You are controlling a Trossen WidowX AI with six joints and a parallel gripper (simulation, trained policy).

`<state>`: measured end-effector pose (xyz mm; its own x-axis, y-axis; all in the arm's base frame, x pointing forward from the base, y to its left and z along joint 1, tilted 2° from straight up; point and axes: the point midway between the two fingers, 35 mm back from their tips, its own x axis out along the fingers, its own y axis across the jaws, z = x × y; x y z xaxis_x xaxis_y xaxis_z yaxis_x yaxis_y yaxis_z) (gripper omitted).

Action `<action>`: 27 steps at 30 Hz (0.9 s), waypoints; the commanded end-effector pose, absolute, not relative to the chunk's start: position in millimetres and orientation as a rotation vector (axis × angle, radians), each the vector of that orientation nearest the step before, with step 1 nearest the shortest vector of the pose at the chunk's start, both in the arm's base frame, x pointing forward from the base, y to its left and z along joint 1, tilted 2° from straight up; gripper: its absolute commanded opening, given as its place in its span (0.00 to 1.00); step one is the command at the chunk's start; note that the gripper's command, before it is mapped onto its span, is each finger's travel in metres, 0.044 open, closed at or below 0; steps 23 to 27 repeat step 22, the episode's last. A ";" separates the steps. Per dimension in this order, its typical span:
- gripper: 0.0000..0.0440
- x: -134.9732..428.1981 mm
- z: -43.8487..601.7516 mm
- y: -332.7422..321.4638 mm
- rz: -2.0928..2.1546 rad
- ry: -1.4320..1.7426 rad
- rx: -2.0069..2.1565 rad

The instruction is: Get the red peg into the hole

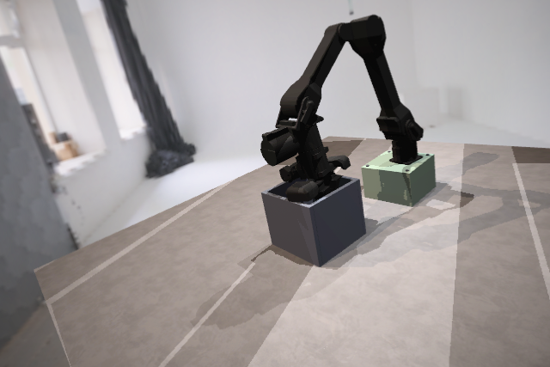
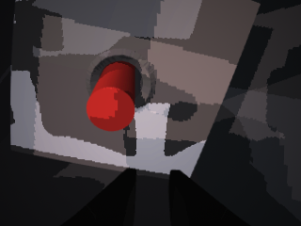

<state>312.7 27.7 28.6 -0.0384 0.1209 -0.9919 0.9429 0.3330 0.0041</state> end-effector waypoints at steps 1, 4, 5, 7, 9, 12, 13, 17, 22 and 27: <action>0.13 310.4 35.8 33.0 -0.907 1.471 1.060; 0.13 307.5 38.4 36.3 -0.914 1.485 1.072; 0.12 306.6 39.1 37.3 -0.917 1.489 1.076; 0.12 305.0 40.5 39.2 -0.922 1.495 1.084; 0.12 303.5 41.6 41.0 -0.928 1.500 1.090; 0.13 301.4 42.8 43.2 -0.938 1.507 1.099; 0.11 303.7 46.6 42.5 -0.938 1.505 1.105; 0.00 315.0 59.9 40.1 -0.919 1.493 1.138; 0.00 326.7 75.8 38.5 -0.885 1.488 1.190; 0.00 326.7 75.8 38.5 -0.885 1.488 1.190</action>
